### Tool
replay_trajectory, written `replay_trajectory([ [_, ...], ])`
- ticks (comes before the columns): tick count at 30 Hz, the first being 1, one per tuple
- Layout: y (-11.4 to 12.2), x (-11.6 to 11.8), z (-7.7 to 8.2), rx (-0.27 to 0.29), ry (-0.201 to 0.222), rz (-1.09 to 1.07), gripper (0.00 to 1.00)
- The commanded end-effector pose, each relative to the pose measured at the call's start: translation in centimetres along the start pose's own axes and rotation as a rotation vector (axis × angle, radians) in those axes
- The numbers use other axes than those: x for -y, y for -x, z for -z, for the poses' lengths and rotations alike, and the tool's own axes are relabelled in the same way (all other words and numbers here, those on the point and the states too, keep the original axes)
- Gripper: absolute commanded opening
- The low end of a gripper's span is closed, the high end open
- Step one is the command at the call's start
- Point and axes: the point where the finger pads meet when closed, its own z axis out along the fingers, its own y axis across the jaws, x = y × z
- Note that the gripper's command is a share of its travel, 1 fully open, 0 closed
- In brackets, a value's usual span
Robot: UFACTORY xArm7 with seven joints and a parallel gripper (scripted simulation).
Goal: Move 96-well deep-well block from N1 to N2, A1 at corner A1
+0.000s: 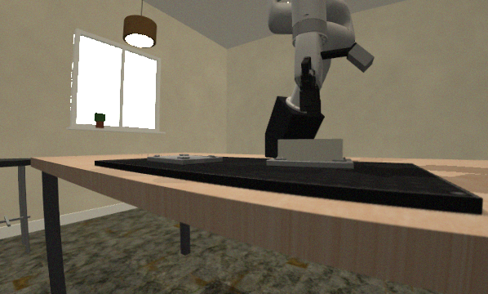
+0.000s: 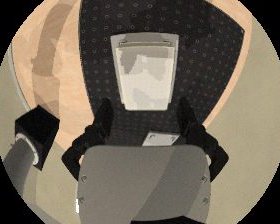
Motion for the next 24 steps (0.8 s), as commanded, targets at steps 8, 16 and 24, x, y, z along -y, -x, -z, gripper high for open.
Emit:
replay_trajectory([
  [8,0.0,-0.2,0.1,0.001,0.007,-0.003,1.0],
  [16,0.0,-0.2,-0.9,0.001,0.007,-0.003,1.0],
  [24,0.0,-0.2,-1.9,0.001,0.007,-0.003,1.0],
])
